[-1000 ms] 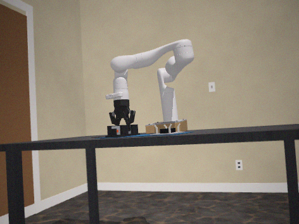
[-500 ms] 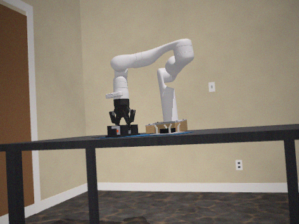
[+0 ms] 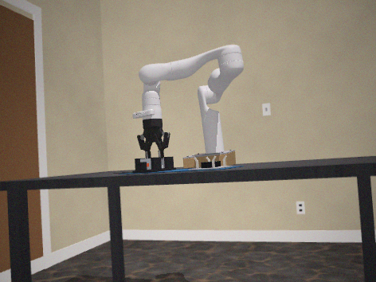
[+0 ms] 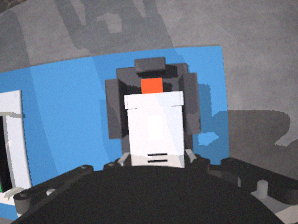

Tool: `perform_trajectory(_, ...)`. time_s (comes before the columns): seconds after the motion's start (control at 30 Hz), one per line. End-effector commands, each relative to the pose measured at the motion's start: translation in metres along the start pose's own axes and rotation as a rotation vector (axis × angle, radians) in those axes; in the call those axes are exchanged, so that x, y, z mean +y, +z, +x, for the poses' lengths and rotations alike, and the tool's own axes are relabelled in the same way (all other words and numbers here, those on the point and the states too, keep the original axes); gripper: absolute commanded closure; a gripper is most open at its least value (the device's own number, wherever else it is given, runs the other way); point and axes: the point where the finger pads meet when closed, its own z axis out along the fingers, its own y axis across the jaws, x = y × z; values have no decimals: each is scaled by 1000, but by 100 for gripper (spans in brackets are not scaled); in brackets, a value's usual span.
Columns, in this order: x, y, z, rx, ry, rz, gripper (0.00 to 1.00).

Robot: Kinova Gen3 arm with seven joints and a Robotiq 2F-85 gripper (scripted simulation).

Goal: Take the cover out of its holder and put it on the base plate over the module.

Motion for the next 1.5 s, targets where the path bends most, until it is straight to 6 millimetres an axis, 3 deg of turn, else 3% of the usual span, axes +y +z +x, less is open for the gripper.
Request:
perform_trajectory(0.0, 0, -12, 1, 4, 0, 0, 100)
perform_trajectory(0.2, 0, -30, 1, 4, 0, 0, 100)
perform_trajectory(1.47, 2, -27, 1, 5, -6, -5, 100)
